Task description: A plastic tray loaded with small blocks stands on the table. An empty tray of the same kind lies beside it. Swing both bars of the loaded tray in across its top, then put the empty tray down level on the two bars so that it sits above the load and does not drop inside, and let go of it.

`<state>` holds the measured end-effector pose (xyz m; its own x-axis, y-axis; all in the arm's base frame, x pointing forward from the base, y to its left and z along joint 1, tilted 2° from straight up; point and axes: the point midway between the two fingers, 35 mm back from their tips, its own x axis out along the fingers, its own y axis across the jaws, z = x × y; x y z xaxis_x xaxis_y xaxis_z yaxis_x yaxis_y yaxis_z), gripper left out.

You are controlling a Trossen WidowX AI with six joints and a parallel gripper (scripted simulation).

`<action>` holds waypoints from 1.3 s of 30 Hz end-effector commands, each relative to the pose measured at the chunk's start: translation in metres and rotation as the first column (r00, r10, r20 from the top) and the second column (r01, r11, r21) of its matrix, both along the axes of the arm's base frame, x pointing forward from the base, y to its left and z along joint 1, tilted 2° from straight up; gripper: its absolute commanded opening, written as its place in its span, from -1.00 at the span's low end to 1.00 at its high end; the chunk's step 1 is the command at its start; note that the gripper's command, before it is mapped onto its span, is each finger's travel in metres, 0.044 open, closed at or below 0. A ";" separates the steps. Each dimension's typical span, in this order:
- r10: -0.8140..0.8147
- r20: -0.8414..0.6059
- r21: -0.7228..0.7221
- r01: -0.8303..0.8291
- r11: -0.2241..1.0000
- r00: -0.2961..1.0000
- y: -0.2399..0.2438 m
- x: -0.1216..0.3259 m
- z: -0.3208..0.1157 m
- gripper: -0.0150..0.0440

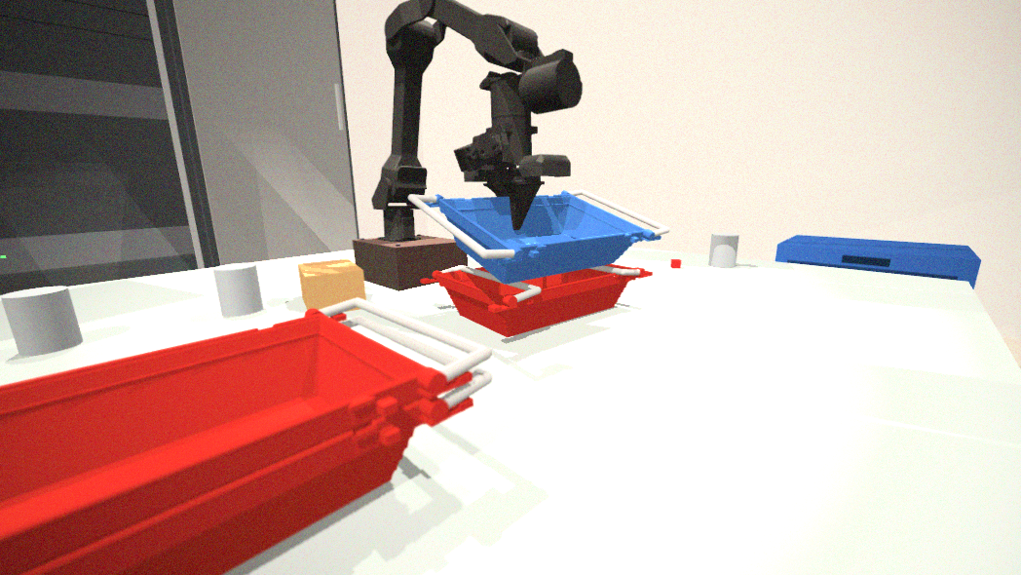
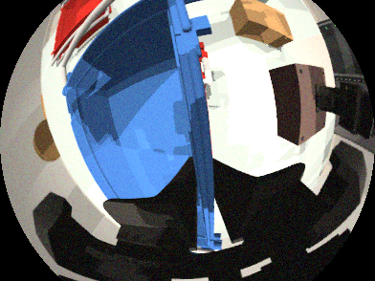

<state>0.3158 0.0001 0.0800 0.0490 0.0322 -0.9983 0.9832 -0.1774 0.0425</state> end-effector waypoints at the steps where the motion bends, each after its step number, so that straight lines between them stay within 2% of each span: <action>1: -0.003 -0.019 0.006 0.003 1.000 1.000 0.001 -0.004 -0.005 -0.49; 39: -0.003 -0.019 0.006 0.003 1.000 1.000 0.002 -0.007 -0.012 -0.49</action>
<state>0.3127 0.0010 0.0734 0.0508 0.0316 -0.9982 0.9831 -0.1778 0.0444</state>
